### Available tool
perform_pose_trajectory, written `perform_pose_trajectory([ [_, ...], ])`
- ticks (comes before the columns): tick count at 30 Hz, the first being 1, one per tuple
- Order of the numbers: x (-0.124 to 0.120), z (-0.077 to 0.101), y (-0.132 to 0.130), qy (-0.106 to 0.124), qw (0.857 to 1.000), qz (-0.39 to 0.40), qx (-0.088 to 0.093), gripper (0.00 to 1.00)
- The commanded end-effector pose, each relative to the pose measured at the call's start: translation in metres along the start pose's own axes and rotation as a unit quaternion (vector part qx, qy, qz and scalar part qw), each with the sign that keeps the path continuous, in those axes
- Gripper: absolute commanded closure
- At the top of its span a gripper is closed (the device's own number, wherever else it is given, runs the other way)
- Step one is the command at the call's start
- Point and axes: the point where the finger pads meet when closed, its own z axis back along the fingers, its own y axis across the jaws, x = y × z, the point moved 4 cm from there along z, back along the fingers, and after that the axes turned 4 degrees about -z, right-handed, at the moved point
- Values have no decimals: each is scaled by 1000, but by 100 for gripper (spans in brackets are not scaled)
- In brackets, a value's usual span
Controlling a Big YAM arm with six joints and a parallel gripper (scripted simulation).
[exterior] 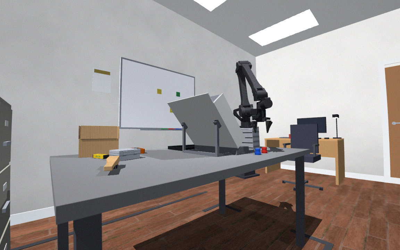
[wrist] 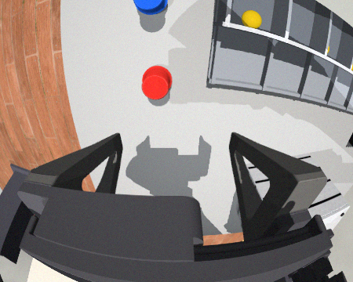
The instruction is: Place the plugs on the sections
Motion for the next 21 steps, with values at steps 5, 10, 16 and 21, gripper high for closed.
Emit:
perform_pose_trajectory([
  [5,11,7,20,-10,999,-32,15,13],
  [10,10,6,23,-6,999,-36,14,13],
  [16,9,5,24,-5,999,-34,12,13],
  [21,9,5,24,-4,999,-31,9,13],
])
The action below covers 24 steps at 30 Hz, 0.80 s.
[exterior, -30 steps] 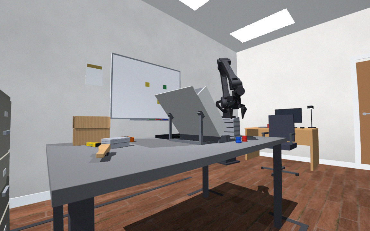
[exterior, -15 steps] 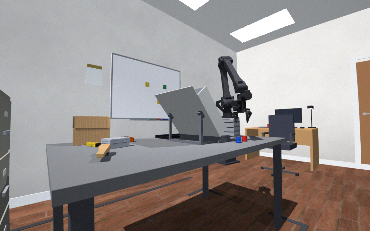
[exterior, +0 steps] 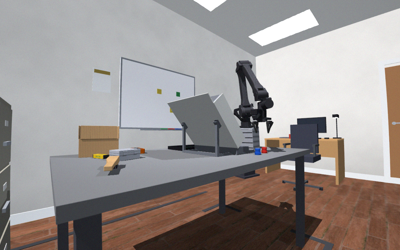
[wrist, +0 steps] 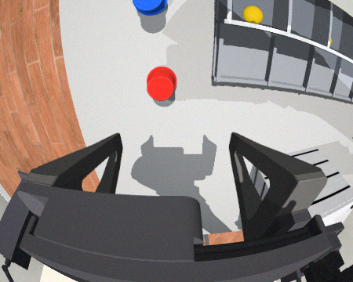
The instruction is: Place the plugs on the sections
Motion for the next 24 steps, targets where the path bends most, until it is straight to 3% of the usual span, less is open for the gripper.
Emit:
perform_pose_trajectory([
  [1,8,6,19,-7,1000,0,9,13],
  [24,8,6,20,-3,1000,0,3,13],
])
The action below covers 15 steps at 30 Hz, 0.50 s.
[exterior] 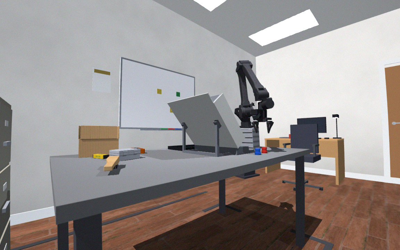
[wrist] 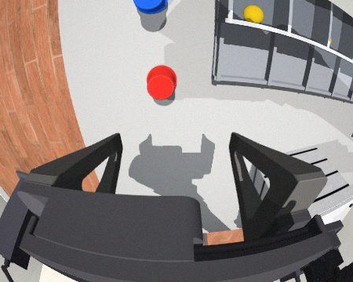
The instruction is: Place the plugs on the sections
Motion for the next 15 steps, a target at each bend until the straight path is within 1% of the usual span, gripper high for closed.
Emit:
perform_pose_trajectory([
  [1,8,7,18,-7,1000,-2,10,13],
  [15,8,7,17,-5,1000,-1,6,13],
])
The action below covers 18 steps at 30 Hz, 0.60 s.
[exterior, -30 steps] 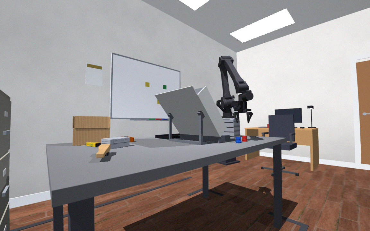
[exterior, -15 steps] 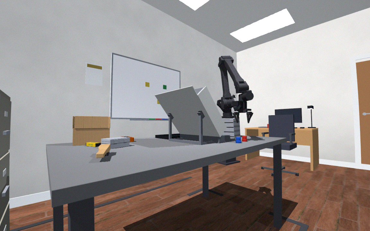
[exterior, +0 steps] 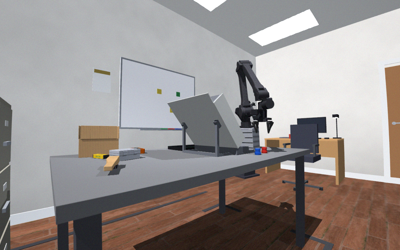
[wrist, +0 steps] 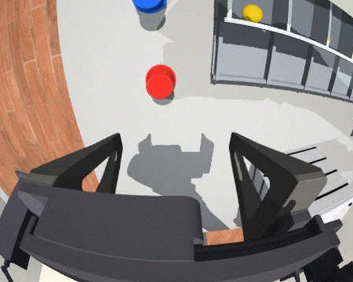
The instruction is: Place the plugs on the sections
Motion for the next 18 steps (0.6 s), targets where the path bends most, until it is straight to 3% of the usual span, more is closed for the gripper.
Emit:
perform_pose_trajectory([
  [1,8,7,17,-7,1000,-1,9,13],
  [18,8,7,18,-4,1000,-1,5,13],
])
